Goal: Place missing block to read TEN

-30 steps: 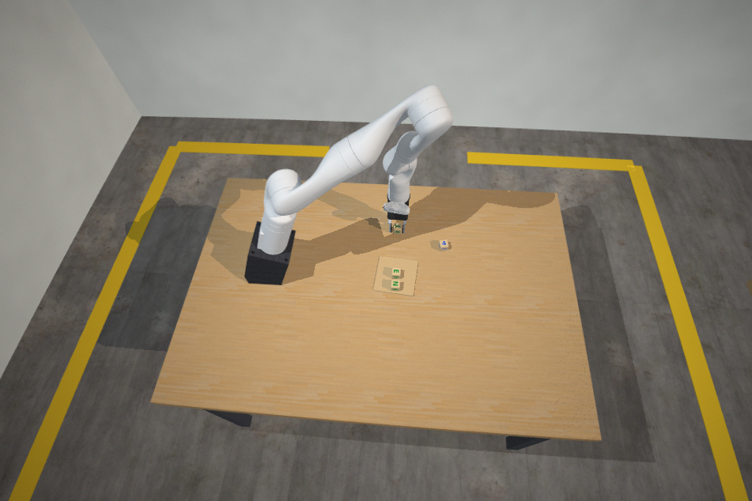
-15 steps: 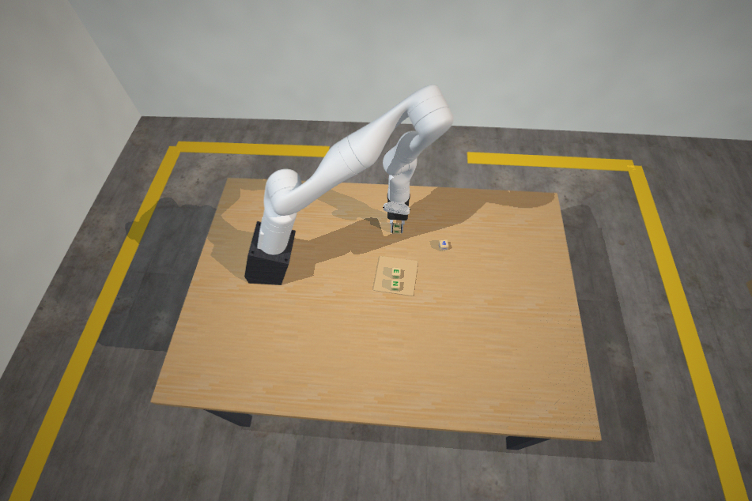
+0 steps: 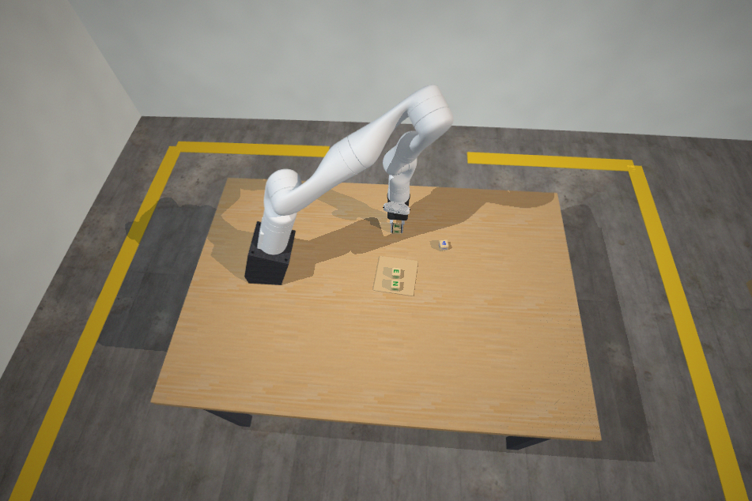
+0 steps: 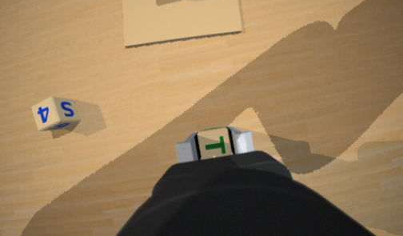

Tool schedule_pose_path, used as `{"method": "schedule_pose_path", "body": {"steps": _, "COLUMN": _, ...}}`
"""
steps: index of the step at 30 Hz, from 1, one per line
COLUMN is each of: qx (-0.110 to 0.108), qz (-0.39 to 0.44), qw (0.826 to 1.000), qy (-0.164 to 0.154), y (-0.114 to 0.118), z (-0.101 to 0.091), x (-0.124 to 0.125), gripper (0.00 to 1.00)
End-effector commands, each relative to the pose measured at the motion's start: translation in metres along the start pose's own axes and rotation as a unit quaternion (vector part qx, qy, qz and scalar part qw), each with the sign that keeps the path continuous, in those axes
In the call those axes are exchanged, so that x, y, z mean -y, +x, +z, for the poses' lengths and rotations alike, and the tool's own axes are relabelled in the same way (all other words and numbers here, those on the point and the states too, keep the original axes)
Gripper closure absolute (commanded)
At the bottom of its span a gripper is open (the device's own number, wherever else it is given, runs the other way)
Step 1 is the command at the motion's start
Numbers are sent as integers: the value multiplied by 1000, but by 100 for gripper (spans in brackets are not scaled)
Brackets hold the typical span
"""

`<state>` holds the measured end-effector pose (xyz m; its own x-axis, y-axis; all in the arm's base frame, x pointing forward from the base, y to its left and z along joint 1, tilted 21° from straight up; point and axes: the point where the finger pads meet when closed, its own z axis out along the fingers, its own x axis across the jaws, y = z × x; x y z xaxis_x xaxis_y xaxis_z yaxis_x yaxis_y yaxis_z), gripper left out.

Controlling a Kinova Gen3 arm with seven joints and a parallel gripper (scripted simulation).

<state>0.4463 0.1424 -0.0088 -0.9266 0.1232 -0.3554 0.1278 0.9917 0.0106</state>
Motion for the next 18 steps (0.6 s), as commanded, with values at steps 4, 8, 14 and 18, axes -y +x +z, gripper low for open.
{"method": "schedule_pose_path", "body": {"steps": 4, "qx": 2, "qz": 4, "qw": 1000, "qy": -1, "y": -2, "z": 1, "x": 0, "gripper": 43}}
{"method": "schedule_pose_path", "body": {"steps": 8, "qx": 2, "qz": 4, "qw": 1000, "qy": -1, "y": -2, "z": 1, "x": 0, "gripper": 43}}
{"method": "schedule_pose_path", "body": {"steps": 14, "qx": 2, "qz": 2, "qw": 1000, "qy": -1, "y": -3, "z": 0, "x": 0, "gripper": 43}}
{"method": "schedule_pose_path", "body": {"steps": 18, "qx": 2, "qz": -4, "qw": 1000, "qy": -1, "y": -3, "z": -2, "x": 0, "gripper": 43}}
